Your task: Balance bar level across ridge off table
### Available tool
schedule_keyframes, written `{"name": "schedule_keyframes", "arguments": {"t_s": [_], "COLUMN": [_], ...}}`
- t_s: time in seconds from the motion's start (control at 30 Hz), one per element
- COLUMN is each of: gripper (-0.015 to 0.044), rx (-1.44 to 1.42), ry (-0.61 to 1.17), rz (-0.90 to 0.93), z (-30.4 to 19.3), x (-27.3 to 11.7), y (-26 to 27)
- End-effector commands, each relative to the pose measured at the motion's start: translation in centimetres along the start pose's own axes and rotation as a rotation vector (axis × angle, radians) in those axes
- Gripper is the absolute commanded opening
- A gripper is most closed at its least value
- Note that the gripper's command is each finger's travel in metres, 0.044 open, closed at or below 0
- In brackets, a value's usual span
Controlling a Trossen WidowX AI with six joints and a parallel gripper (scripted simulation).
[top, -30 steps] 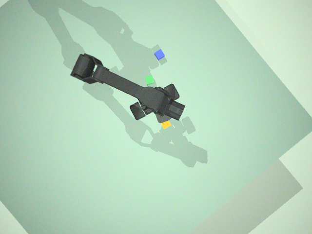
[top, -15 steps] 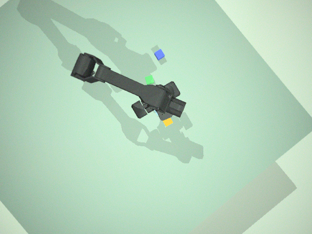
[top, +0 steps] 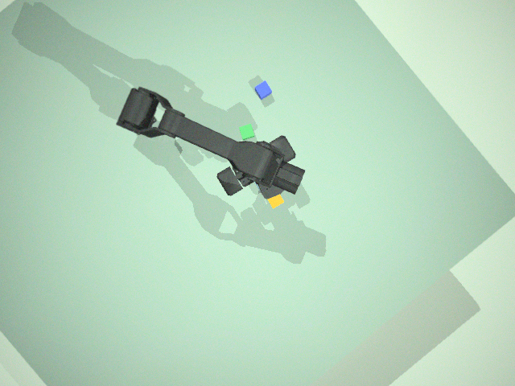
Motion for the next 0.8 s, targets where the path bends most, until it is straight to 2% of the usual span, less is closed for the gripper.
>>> {"name": "schedule_keyframes", "arguments": {"t_s": [0.0,0.77], "gripper": [0.0000,0.0000], "rx": [-0.005,-0.005], "ry": [-0.005,-0.005], "rz": [0.002,0.002], "z": [-0.05,-0.03], "x": [0.35,0.59], "y": [-0.15,-0.15]}}
Point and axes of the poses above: the point midway between the two fingers, 35 mm back from their tips, its own x axis out along the fingers, its own y axis across the jaws, z = x × y, the point moved 9 cm from there along -x, back along the fingers, and after that the axes turned 10 degrees about x, right-handed, at the moved point
